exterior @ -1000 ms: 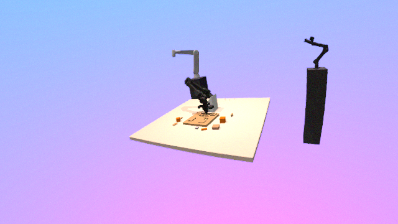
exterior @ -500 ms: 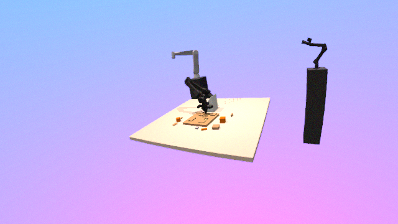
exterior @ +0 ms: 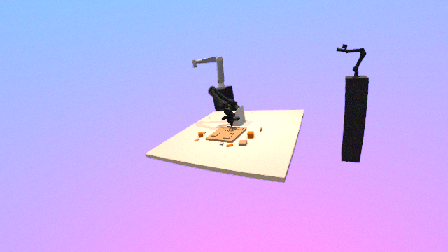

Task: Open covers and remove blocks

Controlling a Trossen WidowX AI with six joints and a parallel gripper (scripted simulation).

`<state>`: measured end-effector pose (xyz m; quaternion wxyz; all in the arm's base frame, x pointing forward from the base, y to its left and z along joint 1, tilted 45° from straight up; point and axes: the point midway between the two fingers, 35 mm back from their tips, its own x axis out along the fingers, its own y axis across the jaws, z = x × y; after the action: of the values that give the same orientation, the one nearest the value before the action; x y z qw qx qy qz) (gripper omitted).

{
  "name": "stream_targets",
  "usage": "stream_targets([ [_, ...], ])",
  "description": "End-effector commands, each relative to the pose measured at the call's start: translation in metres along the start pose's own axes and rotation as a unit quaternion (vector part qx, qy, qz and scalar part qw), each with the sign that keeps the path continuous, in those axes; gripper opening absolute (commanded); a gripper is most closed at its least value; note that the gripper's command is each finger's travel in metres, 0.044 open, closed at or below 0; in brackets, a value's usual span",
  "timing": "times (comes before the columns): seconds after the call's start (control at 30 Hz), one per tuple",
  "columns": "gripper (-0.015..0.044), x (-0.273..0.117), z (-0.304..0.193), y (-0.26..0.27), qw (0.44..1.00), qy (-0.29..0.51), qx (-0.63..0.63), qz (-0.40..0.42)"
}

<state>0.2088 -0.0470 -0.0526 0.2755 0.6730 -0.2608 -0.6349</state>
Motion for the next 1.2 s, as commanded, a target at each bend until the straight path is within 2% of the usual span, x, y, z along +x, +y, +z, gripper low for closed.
stream_targets([
  [0.0, 0.0, -0.006, -0.003, -0.001, 1.0, 0.002, 0.004, -0.004],
  [0.77, 0.0, -0.029, -0.001, 0.0, 1.0, 0.0, 0.008, -0.001],
  [0.97, 0.0, -0.032, -0.029, 0.009, 0.968, -0.002, 0.25, -0.005],
  [1.17, 0.0, -0.036, -0.06, 0.025, 0.863, -0.004, 0.506, -0.007],
])
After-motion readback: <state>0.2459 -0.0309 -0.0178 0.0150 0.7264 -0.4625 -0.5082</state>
